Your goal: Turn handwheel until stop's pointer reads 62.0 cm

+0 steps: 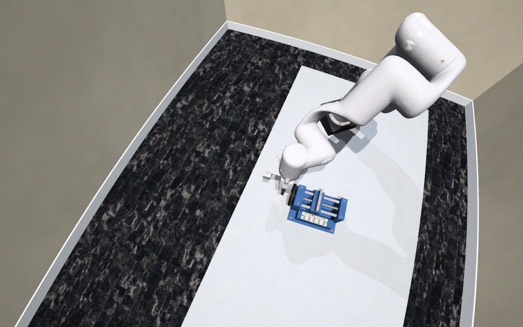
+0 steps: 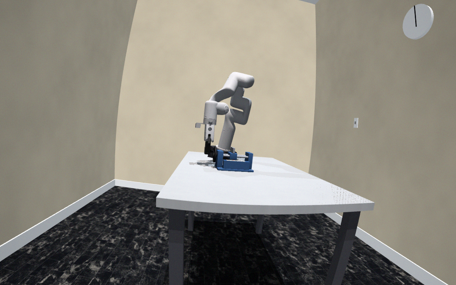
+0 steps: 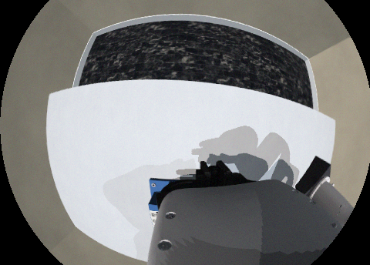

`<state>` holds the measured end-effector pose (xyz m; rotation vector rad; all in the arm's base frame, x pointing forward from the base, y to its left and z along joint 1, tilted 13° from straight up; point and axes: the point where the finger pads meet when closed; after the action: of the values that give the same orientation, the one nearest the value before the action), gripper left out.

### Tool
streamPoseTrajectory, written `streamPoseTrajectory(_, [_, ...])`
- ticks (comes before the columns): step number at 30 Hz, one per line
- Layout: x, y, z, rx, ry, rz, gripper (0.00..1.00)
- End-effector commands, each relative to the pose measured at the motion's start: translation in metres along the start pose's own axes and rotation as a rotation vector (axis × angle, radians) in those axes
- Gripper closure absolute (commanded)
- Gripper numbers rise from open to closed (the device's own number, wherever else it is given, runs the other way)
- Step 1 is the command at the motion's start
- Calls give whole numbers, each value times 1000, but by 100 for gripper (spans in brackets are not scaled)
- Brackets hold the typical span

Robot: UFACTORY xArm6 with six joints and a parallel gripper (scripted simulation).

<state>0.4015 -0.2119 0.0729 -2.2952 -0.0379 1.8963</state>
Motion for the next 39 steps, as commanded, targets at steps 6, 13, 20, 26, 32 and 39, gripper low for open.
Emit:
streamPoseTrajectory(6, [16, 0, 3, -1, 4, 1, 94])
streamPoseTrajectory(13, [29, 0, -1, -1, 4, 1, 94])
streamPoseTrajectory(20, [37, 0, -7, -1, 4, 1, 94])
streamPoseTrajectory(26, [44, 0, -18, -1, 4, 1, 94])
streamPoseTrajectory(32, [46, 0, -28, -1, 4, 1, 94])
streamPoseTrajectory(39, [44, 0, -41, -1, 4, 1, 94])
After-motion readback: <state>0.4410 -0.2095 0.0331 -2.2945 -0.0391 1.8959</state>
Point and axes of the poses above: the point where the finger pads meet when closed, its own x axis out along the fingers, its own z axis across the jaws, y = z × x
